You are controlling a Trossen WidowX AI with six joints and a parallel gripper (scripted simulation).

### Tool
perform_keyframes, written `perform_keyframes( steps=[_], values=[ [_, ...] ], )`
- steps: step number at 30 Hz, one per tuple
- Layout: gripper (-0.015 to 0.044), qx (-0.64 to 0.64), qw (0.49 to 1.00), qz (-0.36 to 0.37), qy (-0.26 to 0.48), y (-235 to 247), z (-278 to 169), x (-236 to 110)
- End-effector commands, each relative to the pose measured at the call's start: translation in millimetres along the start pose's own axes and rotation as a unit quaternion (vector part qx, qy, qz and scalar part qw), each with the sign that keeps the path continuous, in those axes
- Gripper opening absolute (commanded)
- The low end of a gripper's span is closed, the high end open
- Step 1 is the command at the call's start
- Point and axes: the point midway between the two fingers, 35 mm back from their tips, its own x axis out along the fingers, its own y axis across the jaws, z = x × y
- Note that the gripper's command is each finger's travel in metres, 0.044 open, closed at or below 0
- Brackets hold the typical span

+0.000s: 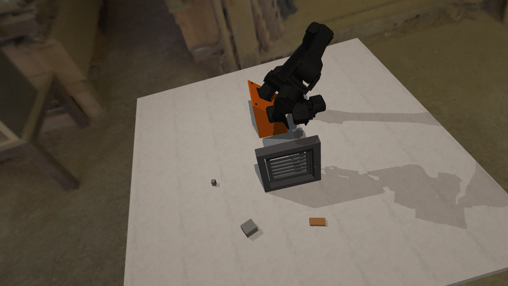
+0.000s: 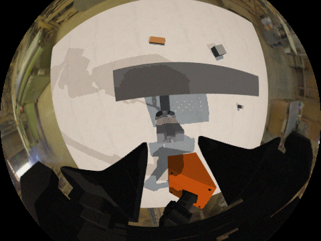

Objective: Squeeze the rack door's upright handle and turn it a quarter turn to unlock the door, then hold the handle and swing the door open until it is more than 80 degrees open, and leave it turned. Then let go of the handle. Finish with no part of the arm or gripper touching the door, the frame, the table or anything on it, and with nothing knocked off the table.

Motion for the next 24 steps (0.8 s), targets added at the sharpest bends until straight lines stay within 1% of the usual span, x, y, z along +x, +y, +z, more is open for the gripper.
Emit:
perform_keyframes(
  steps=[1, 24],
  values=[
    [0.0283, 0.003, 1.000, 0.002, 0.001, 0.0, 0.7, 7.6],
    [0.0283, 0.003, 1.000, 0.003, 0.000, 0.6, 0.8, 45.0]
  ],
)
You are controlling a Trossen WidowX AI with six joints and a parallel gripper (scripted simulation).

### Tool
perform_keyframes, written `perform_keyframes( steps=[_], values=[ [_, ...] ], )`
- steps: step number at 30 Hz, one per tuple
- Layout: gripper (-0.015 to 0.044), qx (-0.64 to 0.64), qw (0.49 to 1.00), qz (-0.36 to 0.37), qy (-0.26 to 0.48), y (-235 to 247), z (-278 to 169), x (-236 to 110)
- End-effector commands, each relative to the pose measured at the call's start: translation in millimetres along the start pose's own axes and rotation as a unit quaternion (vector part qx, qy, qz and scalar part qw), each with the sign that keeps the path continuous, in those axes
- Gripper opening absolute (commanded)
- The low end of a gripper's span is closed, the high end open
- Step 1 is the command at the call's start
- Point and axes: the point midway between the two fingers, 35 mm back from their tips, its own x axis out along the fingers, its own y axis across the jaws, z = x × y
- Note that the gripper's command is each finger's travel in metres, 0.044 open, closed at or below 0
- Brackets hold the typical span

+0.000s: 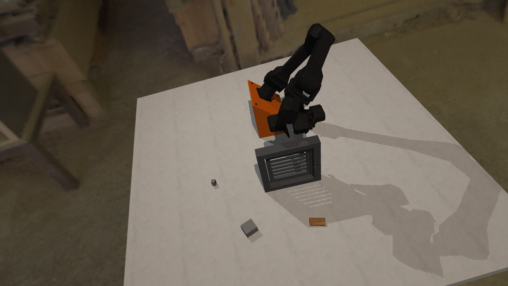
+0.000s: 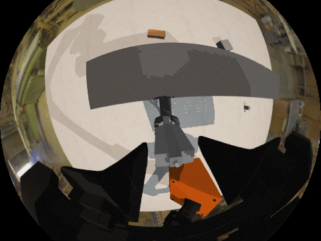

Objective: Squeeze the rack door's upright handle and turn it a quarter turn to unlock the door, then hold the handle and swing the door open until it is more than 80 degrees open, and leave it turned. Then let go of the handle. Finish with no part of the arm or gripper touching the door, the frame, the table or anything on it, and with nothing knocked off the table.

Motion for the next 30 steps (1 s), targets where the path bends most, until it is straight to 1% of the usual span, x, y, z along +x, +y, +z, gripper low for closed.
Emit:
perform_keyframes(
  steps=[1, 12, 19, 30],
  values=[
    [0.0283, 0.000, 1.000, 0.001, -0.002, 1.7, -0.2, 6.2],
    [0.0283, 0.000, 1.000, 0.002, -0.002, 2.4, -1.7, 21.4],
    [0.0100, 0.000, 1.000, 0.002, -0.002, 2.4, -1.7, 21.4],
    [0.0026, 0.000, 1.000, 0.002, -0.002, 2.4, -1.7, 21.4]
  ],
)
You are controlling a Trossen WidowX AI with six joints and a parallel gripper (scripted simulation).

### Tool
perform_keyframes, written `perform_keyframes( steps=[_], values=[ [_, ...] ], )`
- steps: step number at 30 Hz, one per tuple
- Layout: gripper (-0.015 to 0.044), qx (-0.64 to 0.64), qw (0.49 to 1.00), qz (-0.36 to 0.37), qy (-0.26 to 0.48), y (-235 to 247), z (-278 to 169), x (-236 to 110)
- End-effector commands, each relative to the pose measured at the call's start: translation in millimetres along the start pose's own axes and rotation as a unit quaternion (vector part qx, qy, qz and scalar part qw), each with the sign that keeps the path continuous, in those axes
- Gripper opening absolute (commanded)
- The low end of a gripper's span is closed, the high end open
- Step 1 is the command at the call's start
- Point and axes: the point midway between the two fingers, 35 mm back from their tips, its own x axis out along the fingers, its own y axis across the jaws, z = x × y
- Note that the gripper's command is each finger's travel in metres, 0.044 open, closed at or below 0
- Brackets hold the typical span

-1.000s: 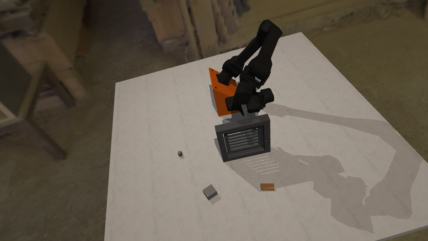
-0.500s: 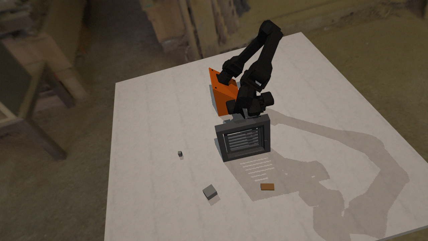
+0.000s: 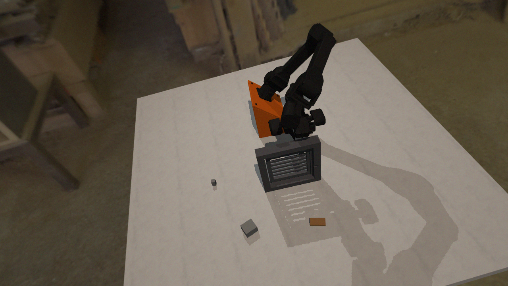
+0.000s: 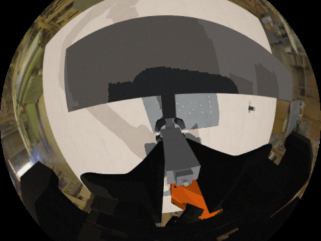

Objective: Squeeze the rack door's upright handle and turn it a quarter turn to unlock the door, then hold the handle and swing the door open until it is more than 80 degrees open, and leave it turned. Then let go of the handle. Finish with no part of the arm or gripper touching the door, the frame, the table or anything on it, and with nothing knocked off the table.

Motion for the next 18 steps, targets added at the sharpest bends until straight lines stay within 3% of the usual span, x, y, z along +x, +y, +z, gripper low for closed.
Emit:
perform_keyframes(
  steps=[1, 7, 18],
  values=[
    [0.0020, 0.001, 1.000, -0.001, -0.002, 0.0, 0.5, -0.2],
    [0.0011, -0.015, 1.000, -0.001, -0.002, 0.0, 0.5, -0.2],
    [0.0011, -0.278, 0.961, -0.001, -0.001, 0.0, 0.5, -0.1]
  ],
)
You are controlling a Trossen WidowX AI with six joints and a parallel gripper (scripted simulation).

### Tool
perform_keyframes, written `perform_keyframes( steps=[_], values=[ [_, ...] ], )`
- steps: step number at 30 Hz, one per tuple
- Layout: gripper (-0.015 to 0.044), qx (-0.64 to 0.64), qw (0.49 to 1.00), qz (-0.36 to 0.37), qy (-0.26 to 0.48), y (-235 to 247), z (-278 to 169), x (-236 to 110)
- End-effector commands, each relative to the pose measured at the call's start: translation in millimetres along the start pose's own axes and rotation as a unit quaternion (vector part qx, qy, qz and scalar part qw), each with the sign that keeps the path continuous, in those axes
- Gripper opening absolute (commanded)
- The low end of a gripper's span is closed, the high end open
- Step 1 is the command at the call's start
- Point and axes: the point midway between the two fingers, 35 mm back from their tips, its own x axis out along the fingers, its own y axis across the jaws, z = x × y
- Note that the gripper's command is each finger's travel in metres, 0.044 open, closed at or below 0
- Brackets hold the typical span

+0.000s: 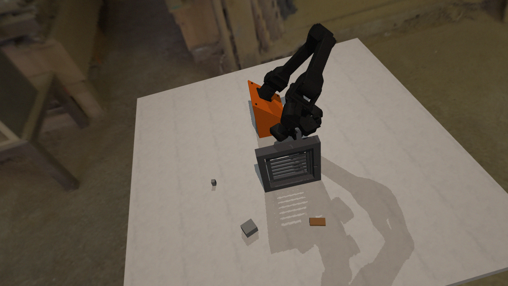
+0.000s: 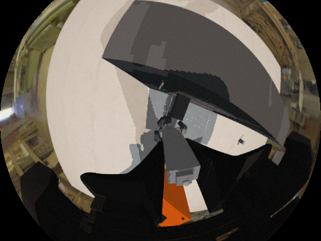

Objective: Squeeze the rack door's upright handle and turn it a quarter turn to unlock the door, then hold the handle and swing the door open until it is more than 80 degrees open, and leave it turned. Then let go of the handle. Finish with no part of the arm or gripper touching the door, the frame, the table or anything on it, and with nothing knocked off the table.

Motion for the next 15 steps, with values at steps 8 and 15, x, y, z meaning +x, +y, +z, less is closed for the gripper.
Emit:
perform_keyframes(
  steps=[8, 15],
  values=[
    [0.0011, -0.271, 0.963, -0.001, -0.001, 0.0, 0.5, -0.1],
    [0.0011, -0.432, 0.902, -0.001, -0.001, 0.0, 0.5, -0.1]
  ],
)
